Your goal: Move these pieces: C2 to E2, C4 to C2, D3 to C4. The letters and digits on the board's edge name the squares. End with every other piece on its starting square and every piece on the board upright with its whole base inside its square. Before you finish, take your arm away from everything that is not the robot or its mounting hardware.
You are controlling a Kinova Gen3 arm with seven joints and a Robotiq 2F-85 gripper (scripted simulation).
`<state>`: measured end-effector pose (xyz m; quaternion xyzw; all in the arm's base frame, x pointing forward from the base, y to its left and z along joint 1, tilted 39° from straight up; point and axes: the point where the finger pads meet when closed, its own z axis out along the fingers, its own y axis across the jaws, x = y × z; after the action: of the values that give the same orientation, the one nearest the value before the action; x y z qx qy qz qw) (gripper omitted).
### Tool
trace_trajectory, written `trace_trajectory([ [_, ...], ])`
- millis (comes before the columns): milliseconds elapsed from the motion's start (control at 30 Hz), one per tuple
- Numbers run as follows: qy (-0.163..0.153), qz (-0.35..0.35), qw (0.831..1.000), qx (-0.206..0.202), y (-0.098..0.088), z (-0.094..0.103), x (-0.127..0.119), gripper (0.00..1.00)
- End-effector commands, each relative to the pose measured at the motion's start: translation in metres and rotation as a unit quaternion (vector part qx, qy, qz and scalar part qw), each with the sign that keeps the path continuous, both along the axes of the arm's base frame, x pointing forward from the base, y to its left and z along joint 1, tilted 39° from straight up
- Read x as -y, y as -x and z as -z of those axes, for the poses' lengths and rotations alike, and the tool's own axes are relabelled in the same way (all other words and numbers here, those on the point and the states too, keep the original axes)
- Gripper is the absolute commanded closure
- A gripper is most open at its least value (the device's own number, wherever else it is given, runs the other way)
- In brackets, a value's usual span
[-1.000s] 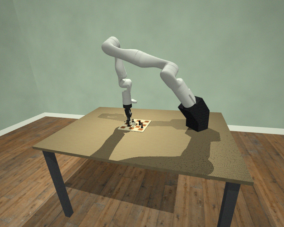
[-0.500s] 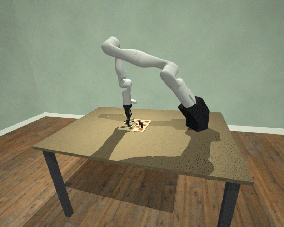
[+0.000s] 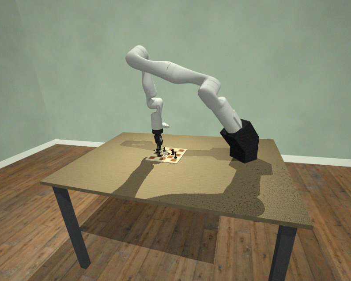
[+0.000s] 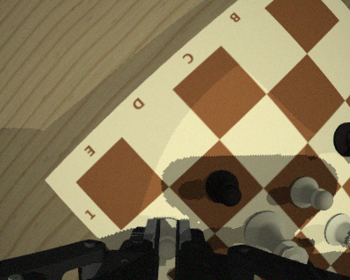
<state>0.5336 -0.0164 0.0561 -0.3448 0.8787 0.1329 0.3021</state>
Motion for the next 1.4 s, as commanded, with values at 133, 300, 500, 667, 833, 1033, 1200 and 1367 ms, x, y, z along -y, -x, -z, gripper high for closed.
trace_trajectory([
  [133,0.000,0.001,1.000,0.001,-0.0003,-0.0006,0.0007,1.00],
  [300,0.000,0.001,1.000,0.001,-0.0003,-0.0006,0.0007,0.93],
  [500,0.000,0.001,1.000,0.001,-0.0003,-0.0006,0.0007,0.87],
  [667,0.000,0.001,1.000,0.001,-0.0003,-0.0006,0.0007,0.73],
  [833,0.000,0.001,1.000,0.001,-0.0003,-0.0006,0.0007,0.66],
  [1033,0.000,0.001,1.000,0.001,-0.0003,-0.0006,0.0007,0.66],
  [1200,0.000,0.001,1.000,0.001,0.0001,-0.0012,0.0011,0.66],
  [1367,0.000,0.001,1.000,0.001,0.0047,-0.0094,0.0057,0.66],
])
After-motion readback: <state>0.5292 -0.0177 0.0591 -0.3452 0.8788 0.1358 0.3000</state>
